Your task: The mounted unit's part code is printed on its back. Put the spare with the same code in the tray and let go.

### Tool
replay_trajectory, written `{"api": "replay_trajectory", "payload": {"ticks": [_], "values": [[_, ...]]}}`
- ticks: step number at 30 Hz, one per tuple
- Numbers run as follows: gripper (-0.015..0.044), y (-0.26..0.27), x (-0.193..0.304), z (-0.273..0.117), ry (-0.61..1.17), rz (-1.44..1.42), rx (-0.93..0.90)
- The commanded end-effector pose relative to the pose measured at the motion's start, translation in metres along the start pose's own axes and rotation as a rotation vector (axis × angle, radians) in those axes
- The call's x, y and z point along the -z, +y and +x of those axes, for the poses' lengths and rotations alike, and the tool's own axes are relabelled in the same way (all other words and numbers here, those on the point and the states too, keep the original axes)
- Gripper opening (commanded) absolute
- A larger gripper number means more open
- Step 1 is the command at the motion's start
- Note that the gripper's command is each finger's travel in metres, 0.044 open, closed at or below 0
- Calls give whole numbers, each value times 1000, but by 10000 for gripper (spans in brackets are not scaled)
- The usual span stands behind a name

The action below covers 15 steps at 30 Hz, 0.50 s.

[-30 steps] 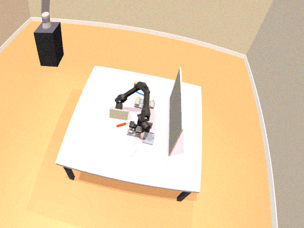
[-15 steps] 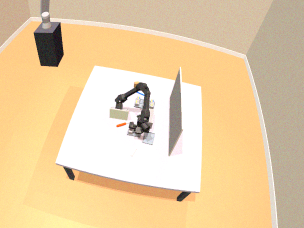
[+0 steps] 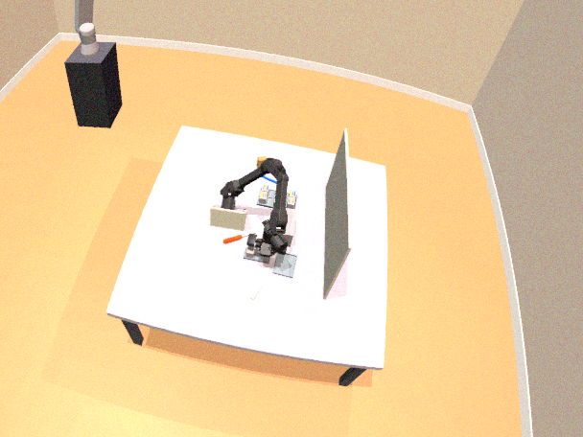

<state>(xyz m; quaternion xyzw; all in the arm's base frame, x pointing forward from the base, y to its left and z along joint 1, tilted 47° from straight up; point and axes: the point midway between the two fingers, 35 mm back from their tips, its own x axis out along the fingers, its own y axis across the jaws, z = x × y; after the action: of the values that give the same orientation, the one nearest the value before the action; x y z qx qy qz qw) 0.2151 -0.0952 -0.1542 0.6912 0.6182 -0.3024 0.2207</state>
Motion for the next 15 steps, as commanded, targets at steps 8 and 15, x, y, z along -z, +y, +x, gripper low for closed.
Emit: {"api": "replay_trajectory", "payload": {"ticks": [8, 15], "values": [[0, 0, 0, -1, 0, 0, 0], [0, 3, -2, -51, -2, 2, -2]]}}
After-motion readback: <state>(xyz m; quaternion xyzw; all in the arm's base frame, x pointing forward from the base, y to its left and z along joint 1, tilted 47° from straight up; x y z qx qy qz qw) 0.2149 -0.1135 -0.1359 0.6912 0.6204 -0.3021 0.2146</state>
